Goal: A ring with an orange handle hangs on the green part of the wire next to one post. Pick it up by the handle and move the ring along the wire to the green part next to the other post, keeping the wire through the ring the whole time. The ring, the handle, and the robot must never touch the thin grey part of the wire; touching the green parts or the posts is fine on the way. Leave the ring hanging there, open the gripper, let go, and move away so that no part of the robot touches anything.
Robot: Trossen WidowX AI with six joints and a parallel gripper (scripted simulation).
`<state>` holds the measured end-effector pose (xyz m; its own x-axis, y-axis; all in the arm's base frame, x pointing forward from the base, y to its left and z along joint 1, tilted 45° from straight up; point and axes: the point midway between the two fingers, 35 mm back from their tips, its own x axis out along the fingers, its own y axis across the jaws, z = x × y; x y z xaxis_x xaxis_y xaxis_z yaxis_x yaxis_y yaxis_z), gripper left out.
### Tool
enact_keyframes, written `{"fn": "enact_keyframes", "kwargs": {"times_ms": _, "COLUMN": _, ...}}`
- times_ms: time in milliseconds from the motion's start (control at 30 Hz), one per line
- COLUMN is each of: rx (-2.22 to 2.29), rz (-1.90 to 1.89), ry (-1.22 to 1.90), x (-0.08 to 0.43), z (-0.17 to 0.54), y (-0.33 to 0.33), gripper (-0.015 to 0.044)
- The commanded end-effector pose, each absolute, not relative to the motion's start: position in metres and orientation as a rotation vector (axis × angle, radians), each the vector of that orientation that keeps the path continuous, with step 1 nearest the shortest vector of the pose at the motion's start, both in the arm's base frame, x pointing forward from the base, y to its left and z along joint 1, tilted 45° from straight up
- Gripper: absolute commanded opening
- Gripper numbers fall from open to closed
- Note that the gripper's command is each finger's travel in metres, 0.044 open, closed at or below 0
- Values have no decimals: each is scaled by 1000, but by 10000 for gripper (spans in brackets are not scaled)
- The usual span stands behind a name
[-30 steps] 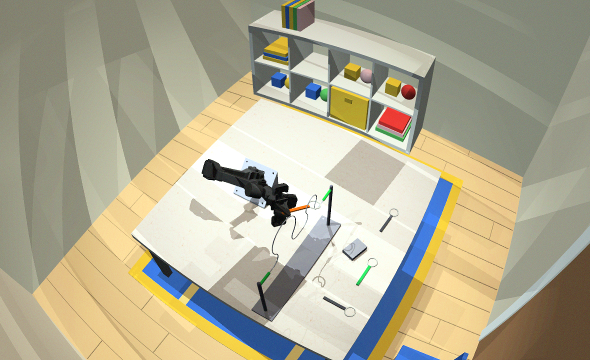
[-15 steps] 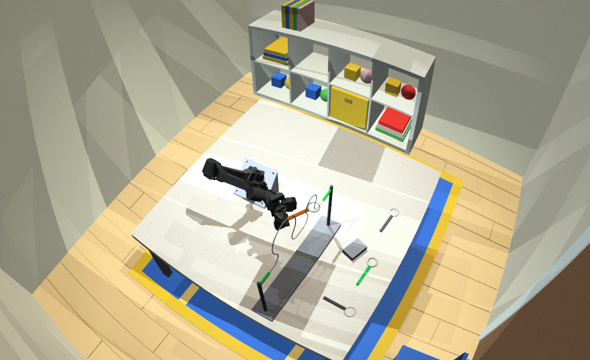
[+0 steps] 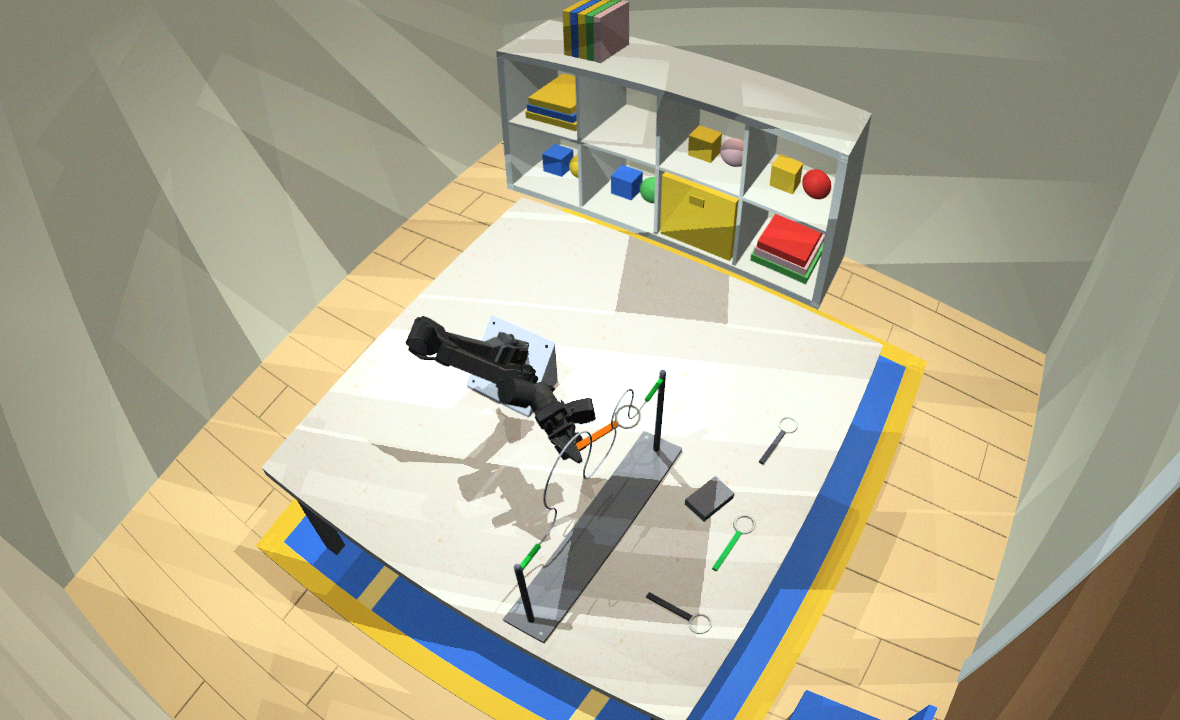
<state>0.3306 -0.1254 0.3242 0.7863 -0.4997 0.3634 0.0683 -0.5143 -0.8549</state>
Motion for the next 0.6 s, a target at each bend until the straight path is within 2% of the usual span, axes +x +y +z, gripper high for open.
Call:
{"fn": "enact_keyframes", "kwargs": {"times_ms": 0, "rx": -1937, "rz": -709, "ry": 344, "x": 332, "z": 311, "y": -130, "gripper": -150}}
{"fn": "enact_keyframes", "kwargs": {"times_ms": 567, "rx": -1630, "rz": -583, "ry": 328, "x": 340, "z": 264, "y": -148, "gripper": -150}}
